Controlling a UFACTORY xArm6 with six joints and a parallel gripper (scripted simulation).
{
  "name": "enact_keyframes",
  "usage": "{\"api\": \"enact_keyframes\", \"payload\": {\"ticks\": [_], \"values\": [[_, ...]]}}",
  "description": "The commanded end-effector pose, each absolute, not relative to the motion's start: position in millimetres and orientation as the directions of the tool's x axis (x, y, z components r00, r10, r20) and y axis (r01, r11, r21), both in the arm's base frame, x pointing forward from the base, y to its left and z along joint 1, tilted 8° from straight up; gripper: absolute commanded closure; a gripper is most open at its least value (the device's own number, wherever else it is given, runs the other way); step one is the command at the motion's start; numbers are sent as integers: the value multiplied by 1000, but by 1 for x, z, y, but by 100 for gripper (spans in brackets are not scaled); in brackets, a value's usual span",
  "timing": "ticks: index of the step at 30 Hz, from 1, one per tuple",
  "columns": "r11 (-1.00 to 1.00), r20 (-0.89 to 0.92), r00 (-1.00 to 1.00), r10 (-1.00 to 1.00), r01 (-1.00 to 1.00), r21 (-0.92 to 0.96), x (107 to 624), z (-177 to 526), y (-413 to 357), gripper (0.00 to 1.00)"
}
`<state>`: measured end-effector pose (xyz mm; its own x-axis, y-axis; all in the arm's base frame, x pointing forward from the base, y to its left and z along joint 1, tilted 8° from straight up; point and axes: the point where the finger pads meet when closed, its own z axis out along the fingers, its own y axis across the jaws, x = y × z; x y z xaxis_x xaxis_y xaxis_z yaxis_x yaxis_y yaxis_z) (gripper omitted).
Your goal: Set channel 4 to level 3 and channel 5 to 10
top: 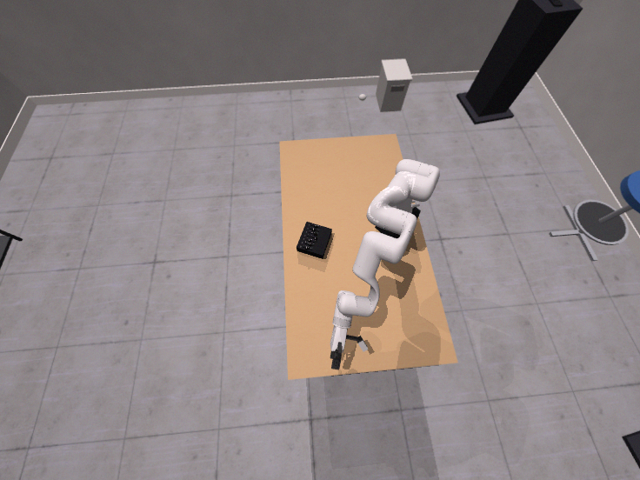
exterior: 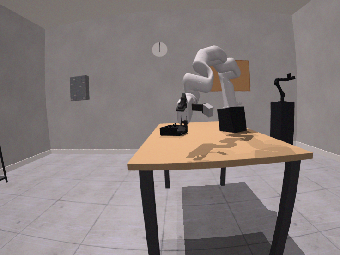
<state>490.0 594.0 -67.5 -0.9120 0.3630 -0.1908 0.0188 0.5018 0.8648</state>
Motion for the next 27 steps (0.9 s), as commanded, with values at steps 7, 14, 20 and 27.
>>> {"api": "enact_keyframes", "payload": {"ticks": [7,14,20,27], "values": [[498,-192,-912,363,16,867,491,-64,596,0],[498,-192,-912,363,16,867,491,-64,596,0],[506,-189,-906,379,32,862,497,-64,588,0],[554,-161,-842,514,184,812,540,-59,516,0]]}}
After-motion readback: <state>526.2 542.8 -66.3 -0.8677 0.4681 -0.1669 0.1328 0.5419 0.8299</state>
